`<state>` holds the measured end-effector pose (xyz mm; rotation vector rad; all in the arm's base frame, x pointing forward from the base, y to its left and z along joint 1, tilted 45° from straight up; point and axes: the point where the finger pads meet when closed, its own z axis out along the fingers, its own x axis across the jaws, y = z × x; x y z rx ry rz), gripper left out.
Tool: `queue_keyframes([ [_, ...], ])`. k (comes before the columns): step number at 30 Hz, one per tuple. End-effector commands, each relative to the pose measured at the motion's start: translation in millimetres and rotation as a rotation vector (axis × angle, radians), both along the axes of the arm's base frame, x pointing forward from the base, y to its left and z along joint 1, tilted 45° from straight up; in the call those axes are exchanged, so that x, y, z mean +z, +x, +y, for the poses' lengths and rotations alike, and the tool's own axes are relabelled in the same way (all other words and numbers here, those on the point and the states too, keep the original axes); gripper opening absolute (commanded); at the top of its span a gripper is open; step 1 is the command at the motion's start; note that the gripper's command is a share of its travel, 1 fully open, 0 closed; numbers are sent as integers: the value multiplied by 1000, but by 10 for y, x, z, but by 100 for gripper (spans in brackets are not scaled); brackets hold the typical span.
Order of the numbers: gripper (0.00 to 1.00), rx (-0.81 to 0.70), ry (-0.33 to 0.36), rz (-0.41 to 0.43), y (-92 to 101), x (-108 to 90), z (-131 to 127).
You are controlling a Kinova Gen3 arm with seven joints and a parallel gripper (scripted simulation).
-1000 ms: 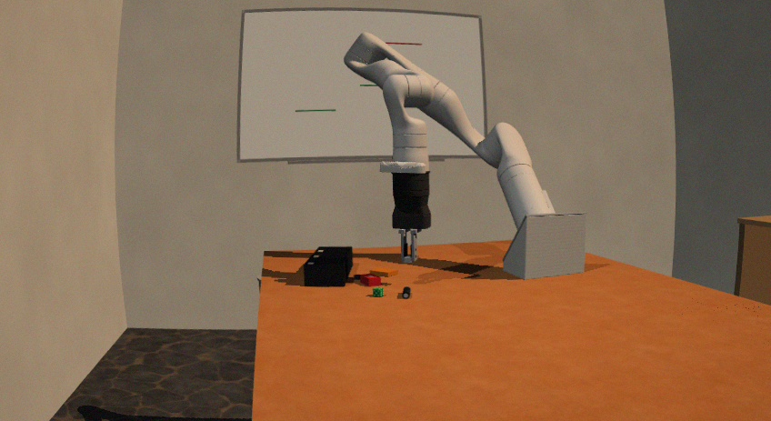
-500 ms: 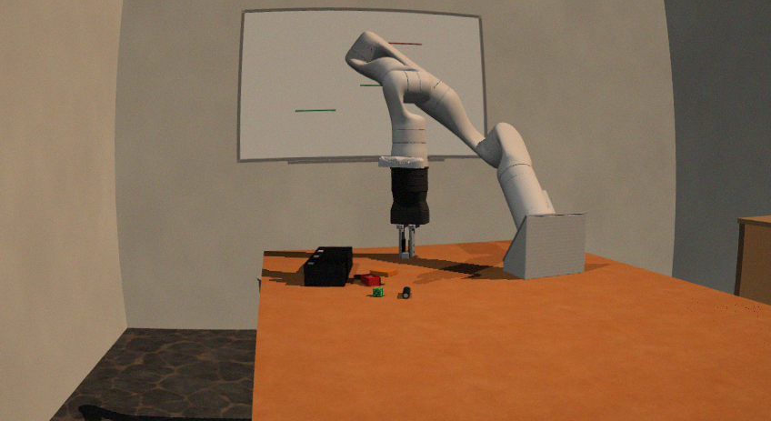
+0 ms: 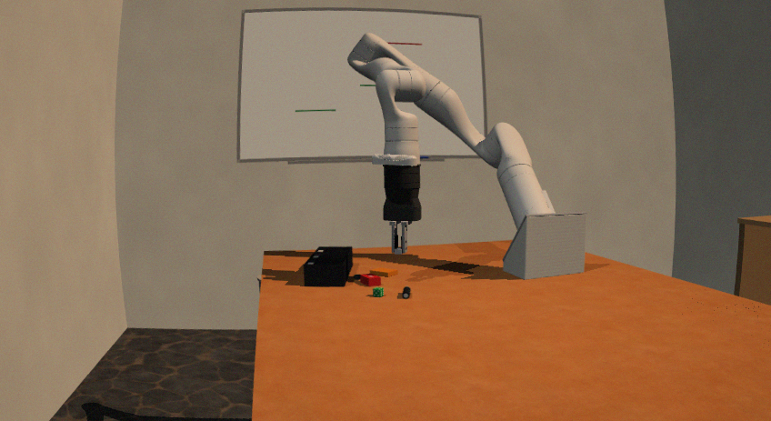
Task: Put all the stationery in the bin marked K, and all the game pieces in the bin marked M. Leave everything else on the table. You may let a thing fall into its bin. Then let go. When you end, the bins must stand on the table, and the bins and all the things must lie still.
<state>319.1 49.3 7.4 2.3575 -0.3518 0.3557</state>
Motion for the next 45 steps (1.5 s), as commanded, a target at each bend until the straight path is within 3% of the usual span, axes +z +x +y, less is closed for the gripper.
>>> queue_keyframes([
  [1,32,-21,12,-20,139,153,-98],
  [5,32,-21,12,-20,205,229,-162],
  [20,32,-21,12,-20,707,803,-643],
  [28,32,-21,12,-20,869,989,-799],
  [34,32,192,-35,186,1070,1219,-992],
  [45,32,196,-36,190,1330,1520,-1244],
])
